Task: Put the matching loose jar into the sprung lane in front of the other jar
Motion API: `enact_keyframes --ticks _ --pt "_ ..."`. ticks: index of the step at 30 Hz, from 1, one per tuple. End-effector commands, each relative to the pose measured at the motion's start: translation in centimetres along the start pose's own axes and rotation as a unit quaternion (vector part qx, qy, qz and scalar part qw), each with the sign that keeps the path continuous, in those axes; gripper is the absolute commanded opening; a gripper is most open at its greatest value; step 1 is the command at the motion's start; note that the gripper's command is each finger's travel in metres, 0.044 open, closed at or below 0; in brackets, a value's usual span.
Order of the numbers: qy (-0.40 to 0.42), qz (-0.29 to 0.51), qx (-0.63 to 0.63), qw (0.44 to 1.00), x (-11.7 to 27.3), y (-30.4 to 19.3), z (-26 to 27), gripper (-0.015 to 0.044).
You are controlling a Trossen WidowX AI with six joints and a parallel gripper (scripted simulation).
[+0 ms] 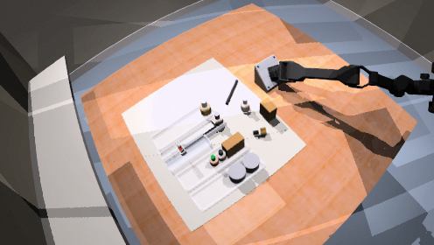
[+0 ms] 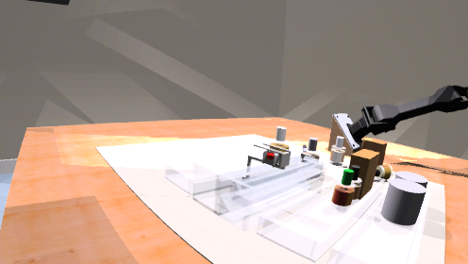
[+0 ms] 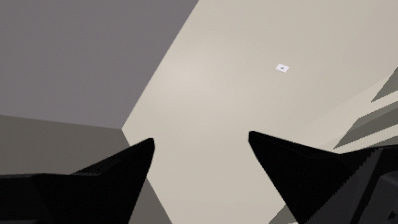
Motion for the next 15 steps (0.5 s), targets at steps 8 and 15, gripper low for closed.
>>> enact_keyframes --ticks 8,15 --pt "0.000 0.055 0.080 0.995 0.0 -0.3 -5.2 0.0440" --pt "-0.011 0.130 0.190 0.973 0.3 0.8 -12.8 0.0440"
Point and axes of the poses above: the point midway between the two fingers, 35 mm back from their tips, its own x axis back along the fingers, its own z axis across the jaws, y = z × x, the point moved 1 cm from there along x, back along the fingers, and after that the axes turned 13 degrees about -x, right-handed, at the moved point
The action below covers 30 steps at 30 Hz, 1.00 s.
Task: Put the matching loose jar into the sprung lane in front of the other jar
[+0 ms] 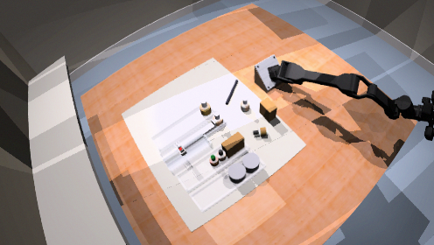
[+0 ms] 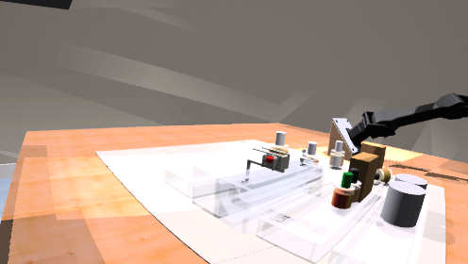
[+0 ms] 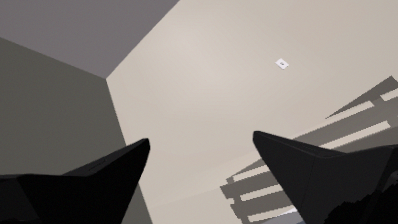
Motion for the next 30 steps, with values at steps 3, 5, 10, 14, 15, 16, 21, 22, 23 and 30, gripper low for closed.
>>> enact_keyframes --ticks 3,5,10,14,15,16,21,22,23,30 --pt "-0.015 0.063 0.098 0.993 0.1 0.3 -6.8 0.0440" --pt "-0.023 0.084 0.128 0.988 0.4 0.5 -9.1 0.0440" --pt "-0.048 0.139 0.203 0.968 1.4 1.6 -15.3 0.0440" --pt "-0.074 0.181 0.260 0.946 2.5 3.3 -20.2 0.0440" --pt "-0.081 0.191 0.273 0.939 2.8 3.9 -21.4 0.0440" --pt "-0.088 0.202 0.287 0.932 3.2 4.4 -22.6 0.0440" --pt "-0.129 0.251 0.350 0.893 5.1 7.9 -28.3 0.0440" --pt "-0.138 0.261 0.362 0.884 5.6 8.8 -29.4 0.0440" --pt "-0.148 0.270 0.373 0.875 6.0 9.6 -30.5 0.0440" --pt "-0.222 0.331 0.446 0.801 9.9 17.1 -37.3 0.0440"
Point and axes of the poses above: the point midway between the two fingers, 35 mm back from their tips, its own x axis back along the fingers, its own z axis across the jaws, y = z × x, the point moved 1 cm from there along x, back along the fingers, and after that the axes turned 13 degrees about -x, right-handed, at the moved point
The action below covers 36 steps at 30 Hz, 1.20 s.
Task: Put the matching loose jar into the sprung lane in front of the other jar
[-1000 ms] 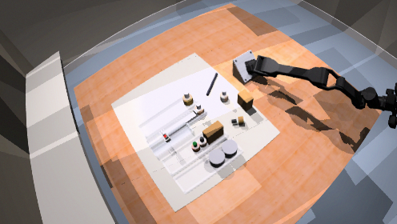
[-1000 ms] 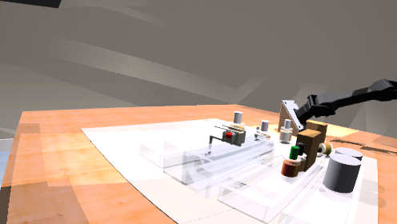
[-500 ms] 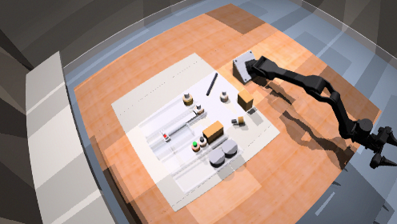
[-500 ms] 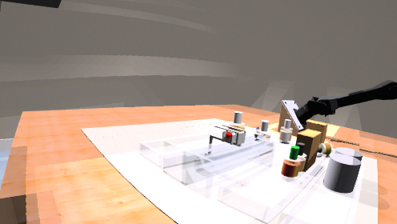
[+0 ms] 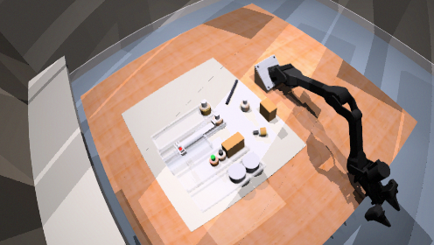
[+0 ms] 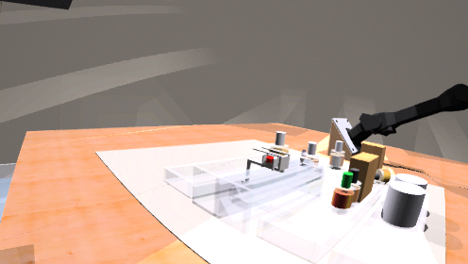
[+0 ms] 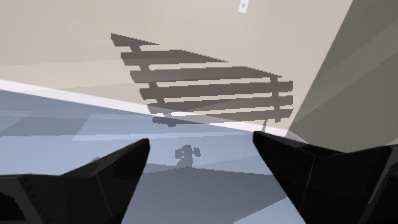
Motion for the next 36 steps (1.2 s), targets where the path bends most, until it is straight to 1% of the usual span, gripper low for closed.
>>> enact_keyframes --ticks 1,9,12,17,23,27,32,36 --pt "-0.046 0.052 0.049 0.996 1.6 -0.8 -6.3 0.0440" --pt "-0.143 0.158 0.117 0.970 6.8 -2.2 -18.1 0.0440" --pt "-0.167 0.192 0.135 0.958 8.8 -2.4 -20.8 0.0440" --pt "-0.214 0.271 0.165 0.924 13.9 -2.9 -26.2 0.0440" --pt "-0.273 0.366 0.184 0.870 21.7 -2.5 -31.7 0.0440" --pt "-0.312 0.427 0.183 0.829 27.6 -1.8 -34.5 0.0440" --pt "-0.364 0.496 0.170 0.770 35.7 -0.1 -37.0 0.0440" --pt "-0.402 0.547 0.136 0.721 42.5 1.0 -37.7 0.0440"
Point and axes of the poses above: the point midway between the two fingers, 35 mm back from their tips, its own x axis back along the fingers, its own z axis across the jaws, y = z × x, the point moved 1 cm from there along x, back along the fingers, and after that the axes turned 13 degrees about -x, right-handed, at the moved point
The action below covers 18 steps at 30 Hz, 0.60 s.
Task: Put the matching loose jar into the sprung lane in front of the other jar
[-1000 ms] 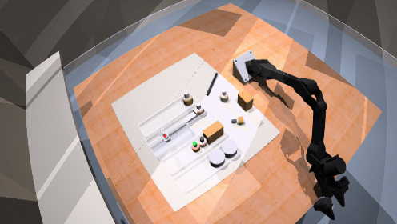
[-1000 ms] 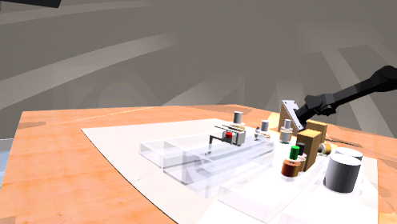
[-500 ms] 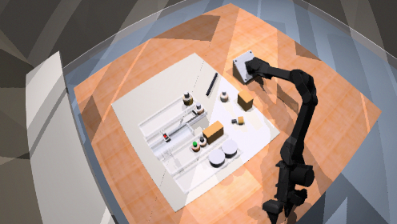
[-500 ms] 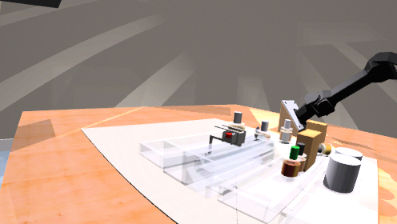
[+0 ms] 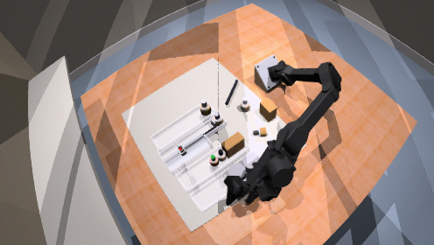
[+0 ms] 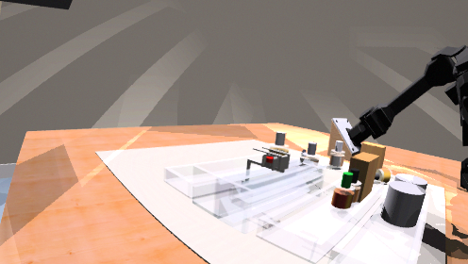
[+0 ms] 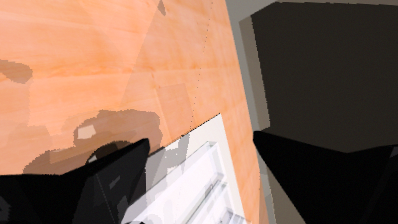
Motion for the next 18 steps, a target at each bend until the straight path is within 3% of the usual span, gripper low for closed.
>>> enact_keyframes --ticks 1,10,18 --pt "-0.021 0.084 -0.019 0.996 2.2 -5.7 -3.9 0.0440" --pt "-0.027 0.254 -0.130 0.958 8.5 -18.0 -8.5 0.0440" --pt "0.005 0.344 -0.246 0.906 13.3 -24.9 -7.7 0.0440"
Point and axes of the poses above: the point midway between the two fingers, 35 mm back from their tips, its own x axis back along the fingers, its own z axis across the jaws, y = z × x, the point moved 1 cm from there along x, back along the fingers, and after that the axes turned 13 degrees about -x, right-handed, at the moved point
